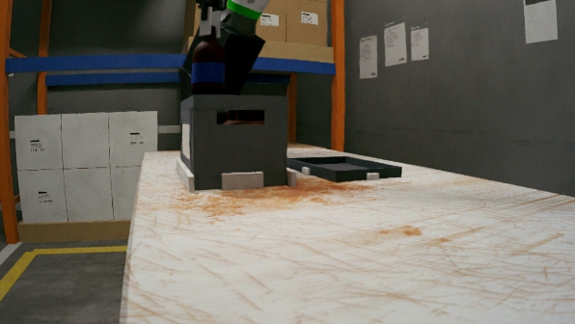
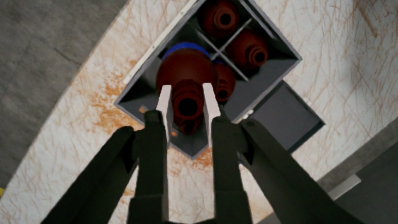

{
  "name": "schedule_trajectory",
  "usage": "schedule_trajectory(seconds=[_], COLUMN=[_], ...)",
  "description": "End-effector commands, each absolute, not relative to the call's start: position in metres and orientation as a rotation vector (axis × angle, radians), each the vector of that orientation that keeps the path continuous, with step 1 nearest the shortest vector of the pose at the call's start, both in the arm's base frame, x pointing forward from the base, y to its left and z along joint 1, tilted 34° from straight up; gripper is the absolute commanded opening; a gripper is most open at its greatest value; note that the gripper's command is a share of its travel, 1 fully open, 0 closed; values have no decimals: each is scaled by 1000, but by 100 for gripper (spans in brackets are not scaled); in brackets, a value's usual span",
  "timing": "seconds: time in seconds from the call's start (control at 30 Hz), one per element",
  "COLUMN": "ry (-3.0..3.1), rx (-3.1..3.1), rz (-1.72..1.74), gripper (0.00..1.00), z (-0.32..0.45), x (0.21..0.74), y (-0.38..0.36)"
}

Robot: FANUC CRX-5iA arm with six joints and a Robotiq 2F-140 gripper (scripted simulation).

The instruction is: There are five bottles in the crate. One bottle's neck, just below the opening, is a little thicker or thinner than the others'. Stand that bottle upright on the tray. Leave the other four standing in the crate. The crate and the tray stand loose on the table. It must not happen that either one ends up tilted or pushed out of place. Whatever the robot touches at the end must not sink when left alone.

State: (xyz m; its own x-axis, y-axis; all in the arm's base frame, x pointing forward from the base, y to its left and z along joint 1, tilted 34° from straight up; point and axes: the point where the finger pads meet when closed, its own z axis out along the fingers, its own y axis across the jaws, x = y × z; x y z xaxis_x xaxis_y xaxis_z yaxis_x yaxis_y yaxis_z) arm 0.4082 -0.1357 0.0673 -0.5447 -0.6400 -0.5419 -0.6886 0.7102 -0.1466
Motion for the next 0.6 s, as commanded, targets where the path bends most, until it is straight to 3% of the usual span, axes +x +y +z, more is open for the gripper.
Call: schedule_trajectory(seconds=[0.0,0.57], ry=[2341,2341], rx=[-1009,-1009], rz=[110,110], gripper=[10,10], z=[68,68], x=[408,408], y=[-136,-135])
